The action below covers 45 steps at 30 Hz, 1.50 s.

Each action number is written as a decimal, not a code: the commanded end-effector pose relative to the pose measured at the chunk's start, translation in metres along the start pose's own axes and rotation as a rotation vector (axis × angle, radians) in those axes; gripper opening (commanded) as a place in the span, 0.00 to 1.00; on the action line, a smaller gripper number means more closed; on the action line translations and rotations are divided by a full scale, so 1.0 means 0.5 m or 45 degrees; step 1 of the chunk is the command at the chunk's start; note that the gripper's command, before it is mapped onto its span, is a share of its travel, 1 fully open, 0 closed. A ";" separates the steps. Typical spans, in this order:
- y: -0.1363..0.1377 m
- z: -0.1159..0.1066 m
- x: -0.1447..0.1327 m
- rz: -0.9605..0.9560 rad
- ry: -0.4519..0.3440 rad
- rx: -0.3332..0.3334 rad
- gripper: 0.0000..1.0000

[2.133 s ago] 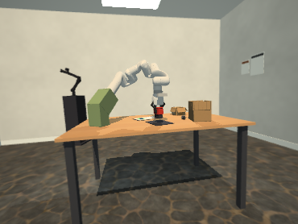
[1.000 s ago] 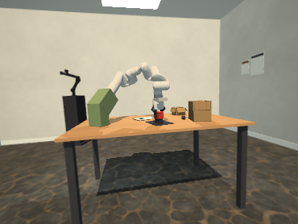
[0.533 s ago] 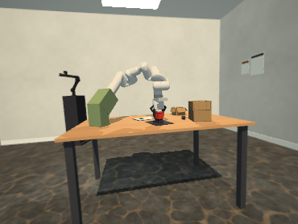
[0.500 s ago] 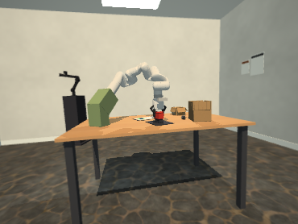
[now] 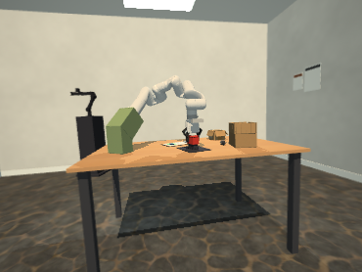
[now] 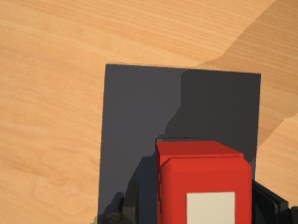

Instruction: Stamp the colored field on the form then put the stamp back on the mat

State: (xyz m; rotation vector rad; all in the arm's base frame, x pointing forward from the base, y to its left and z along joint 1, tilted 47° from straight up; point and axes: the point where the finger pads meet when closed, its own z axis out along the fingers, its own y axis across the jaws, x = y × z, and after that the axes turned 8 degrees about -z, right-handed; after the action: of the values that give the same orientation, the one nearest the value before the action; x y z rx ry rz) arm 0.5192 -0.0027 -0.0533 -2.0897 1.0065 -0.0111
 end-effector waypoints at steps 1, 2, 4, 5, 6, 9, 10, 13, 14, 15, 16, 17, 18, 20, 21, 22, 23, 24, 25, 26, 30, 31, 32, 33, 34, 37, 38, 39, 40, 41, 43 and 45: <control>-0.001 -0.003 0.002 -0.001 0.003 0.002 0.96; -0.001 -0.003 0.002 -0.001 0.003 0.002 0.96; -0.001 -0.003 0.002 -0.001 0.003 0.002 0.96; -0.001 -0.003 0.002 -0.001 0.003 0.002 0.96; -0.001 -0.003 0.002 -0.001 0.003 0.002 0.96; -0.001 -0.003 0.002 -0.001 0.003 0.002 0.96; -0.001 -0.003 0.002 -0.001 0.003 0.002 0.96; -0.001 -0.023 0.002 -0.001 0.003 0.002 0.96; -0.001 -0.023 0.002 -0.001 0.003 0.002 0.96; -0.001 -0.023 0.002 -0.001 0.003 0.002 0.96; -0.001 -0.044 0.002 -0.001 0.003 0.002 0.96; -0.001 -0.072 0.002 -0.001 0.003 0.002 0.96; -0.001 -0.102 0.002 -0.001 0.003 0.002 0.96; -0.001 -0.156 0.002 -0.001 0.003 0.002 0.96; -0.001 -0.173 0.002 -0.001 0.003 0.002 0.96; -0.001 -0.181 0.002 -0.001 0.003 0.002 0.96; -0.001 -0.183 0.002 -0.001 0.003 0.002 0.96; -0.001 -0.183 0.002 -0.001 0.003 0.002 0.96; -0.001 -0.183 0.002 -0.001 0.003 0.002 0.96; -0.001 -0.183 0.002 -0.001 0.003 0.002 0.96; -0.001 -0.183 0.002 -0.001 0.003 0.002 0.96; -0.001 -0.183 0.002 -0.001 0.003 0.002 0.96; -0.001 -0.183 0.002 -0.001 0.003 0.002 0.96; -0.001 -0.183 0.002 -0.001 0.003 0.002 0.96; -0.001 -0.183 0.002 -0.001 0.003 0.002 0.96; -0.001 -0.183 0.002 -0.001 0.003 0.002 0.96; -0.001 -0.183 0.002 -0.001 0.003 0.002 0.96; -0.001 -0.183 0.002 -0.001 0.003 0.002 0.96; -0.001 -0.183 0.002 -0.001 0.003 0.002 0.96; -0.001 -0.183 0.002 -0.001 0.003 0.002 0.96; -0.001 -0.183 0.002 -0.001 0.003 0.002 0.96; -0.001 -0.183 0.002 -0.001 0.003 0.002 0.96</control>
State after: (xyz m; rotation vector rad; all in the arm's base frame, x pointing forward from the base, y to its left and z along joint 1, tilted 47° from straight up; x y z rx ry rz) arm 0.4898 -0.0616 0.0079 -2.0894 1.0064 -0.0108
